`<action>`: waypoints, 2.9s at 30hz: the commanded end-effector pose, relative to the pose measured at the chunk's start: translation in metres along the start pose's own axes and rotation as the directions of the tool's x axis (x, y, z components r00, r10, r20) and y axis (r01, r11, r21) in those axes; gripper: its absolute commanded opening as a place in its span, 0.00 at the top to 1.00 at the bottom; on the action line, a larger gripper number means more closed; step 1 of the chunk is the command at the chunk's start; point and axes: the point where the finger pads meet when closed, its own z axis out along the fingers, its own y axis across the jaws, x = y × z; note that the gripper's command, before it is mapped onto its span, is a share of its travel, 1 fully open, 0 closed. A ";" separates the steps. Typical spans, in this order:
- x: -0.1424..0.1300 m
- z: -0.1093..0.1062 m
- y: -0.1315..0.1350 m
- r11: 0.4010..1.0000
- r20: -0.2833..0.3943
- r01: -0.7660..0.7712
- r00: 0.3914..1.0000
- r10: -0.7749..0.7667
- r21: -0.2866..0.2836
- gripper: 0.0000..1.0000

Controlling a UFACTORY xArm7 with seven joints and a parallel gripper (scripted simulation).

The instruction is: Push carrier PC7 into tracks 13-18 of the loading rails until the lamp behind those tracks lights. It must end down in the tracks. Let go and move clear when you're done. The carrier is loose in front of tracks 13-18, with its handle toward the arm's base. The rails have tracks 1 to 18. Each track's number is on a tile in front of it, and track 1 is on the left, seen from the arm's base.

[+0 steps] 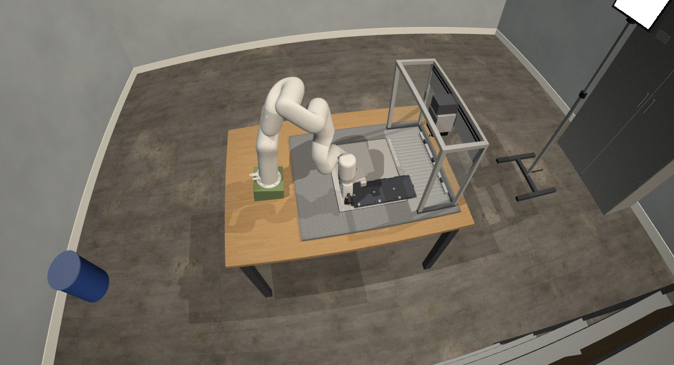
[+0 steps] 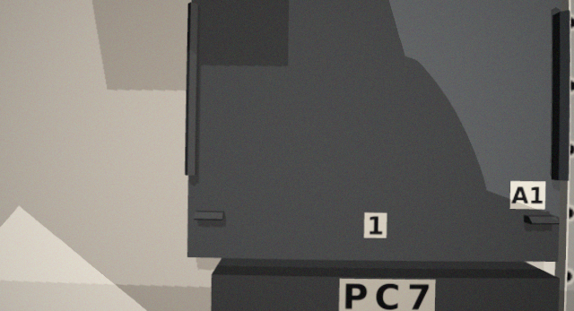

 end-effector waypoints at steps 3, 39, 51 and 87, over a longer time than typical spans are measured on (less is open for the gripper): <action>0.008 -0.001 0.001 1.000 -0.003 0.000 1.000 0.000 -0.001 0.18; 0.040 -0.001 0.001 1.000 -0.004 0.000 1.000 0.000 -0.001 0.18; 0.050 -0.001 0.001 1.000 -0.004 0.000 1.000 0.000 -0.001 0.18; 0.082 -0.001 0.001 1.000 -0.004 0.000 1.000 0.000 -0.001 0.18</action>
